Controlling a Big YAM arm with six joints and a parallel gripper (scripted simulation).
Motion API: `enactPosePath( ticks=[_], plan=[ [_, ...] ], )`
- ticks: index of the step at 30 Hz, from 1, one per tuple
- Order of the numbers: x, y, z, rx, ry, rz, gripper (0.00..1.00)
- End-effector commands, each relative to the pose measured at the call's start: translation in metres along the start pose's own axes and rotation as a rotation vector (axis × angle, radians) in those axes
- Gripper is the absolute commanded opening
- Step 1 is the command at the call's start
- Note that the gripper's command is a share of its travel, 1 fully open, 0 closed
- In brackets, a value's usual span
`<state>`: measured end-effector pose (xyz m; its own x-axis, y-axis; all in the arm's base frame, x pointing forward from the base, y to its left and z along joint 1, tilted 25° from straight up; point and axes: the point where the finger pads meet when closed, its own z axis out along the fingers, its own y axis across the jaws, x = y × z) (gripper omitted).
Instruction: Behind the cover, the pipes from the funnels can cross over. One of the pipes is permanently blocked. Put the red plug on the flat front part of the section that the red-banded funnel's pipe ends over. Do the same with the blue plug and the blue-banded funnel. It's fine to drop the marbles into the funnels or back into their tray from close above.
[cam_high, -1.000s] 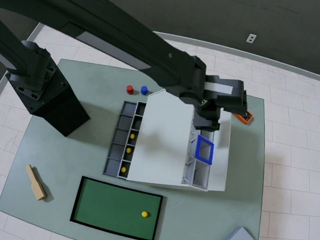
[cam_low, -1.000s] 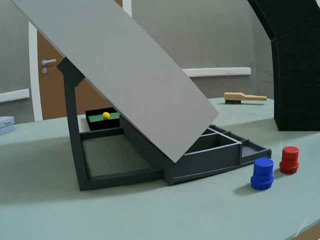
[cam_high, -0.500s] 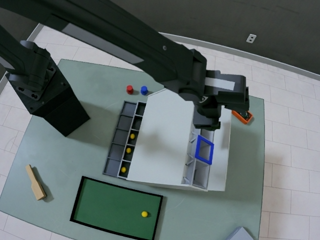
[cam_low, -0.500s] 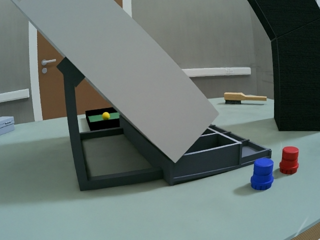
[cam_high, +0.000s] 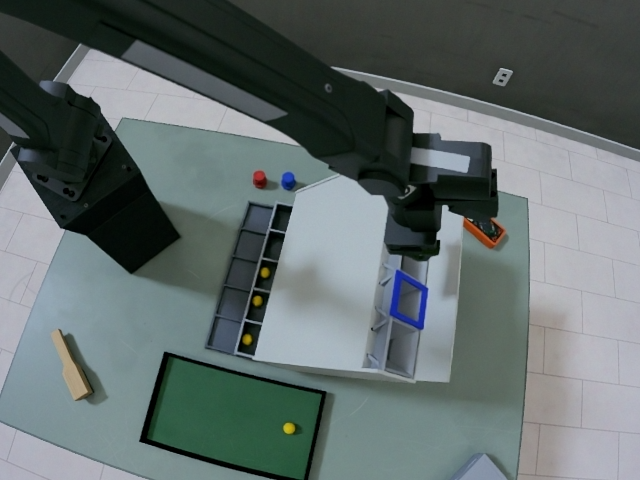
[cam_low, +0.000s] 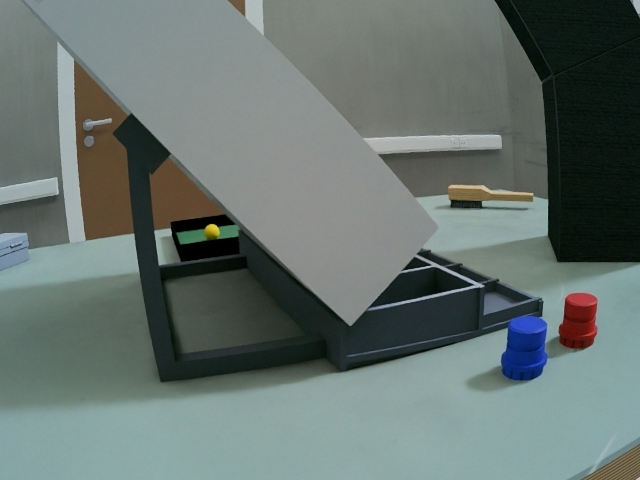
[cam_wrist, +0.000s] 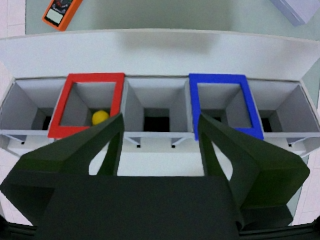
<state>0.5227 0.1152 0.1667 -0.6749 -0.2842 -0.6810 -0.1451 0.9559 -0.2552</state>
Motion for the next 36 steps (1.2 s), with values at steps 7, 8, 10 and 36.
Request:
enactPosePath(
  ticks=[7, 8, 10, 36],
  plan=[
    [-0.0176, 0.0048, -0.0048, -0.001, -0.019, 0.009, 0.59],
    [-0.0176, 0.0047, -0.0049, -0.001, -0.019, 0.008, 0.59],
    [-0.0177, 0.0047, -0.005, 0.0, -0.018, 0.008, 0.59],
    [-0.0175, 0.0049, -0.005, 0.006, -0.007, 0.004, 0.59]
  ],
)
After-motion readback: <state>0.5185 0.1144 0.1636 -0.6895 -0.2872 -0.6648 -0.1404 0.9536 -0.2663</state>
